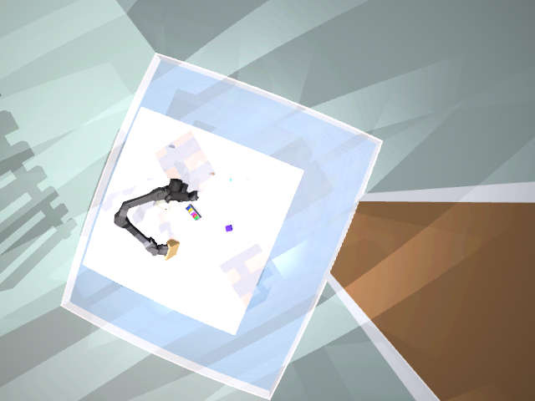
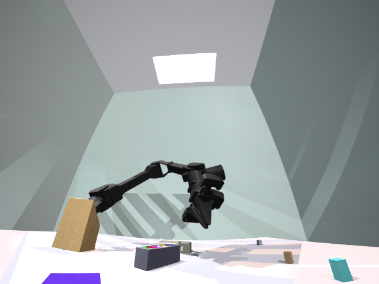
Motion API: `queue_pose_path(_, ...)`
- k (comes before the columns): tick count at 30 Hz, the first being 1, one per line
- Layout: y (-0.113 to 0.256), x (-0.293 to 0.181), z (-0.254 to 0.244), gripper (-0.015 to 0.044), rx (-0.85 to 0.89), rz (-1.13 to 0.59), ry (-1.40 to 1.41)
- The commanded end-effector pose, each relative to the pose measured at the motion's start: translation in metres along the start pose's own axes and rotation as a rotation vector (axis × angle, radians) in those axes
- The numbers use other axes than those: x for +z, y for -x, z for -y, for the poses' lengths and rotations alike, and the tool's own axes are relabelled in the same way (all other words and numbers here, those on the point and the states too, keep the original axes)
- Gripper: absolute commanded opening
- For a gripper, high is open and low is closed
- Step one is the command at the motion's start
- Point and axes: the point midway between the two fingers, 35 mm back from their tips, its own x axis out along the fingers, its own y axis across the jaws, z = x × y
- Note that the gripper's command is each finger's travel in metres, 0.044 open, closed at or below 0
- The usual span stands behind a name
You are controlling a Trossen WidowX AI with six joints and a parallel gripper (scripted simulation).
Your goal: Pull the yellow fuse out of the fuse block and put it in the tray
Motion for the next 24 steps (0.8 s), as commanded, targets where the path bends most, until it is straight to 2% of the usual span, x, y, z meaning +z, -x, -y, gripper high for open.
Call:
queue_pose_path(1, -0.002, -0.040, -0.019, 0.0061, 0.211, -0.062, -0.321)
queue_pose_path(6, 0.015, -0.083, -0.054, 0.0061, 0.536, -0.185, -0.883)
queue_pose_path(24, 0.010, -0.084, -0.061, 0.0061, 0.548, -0.190, -0.905)
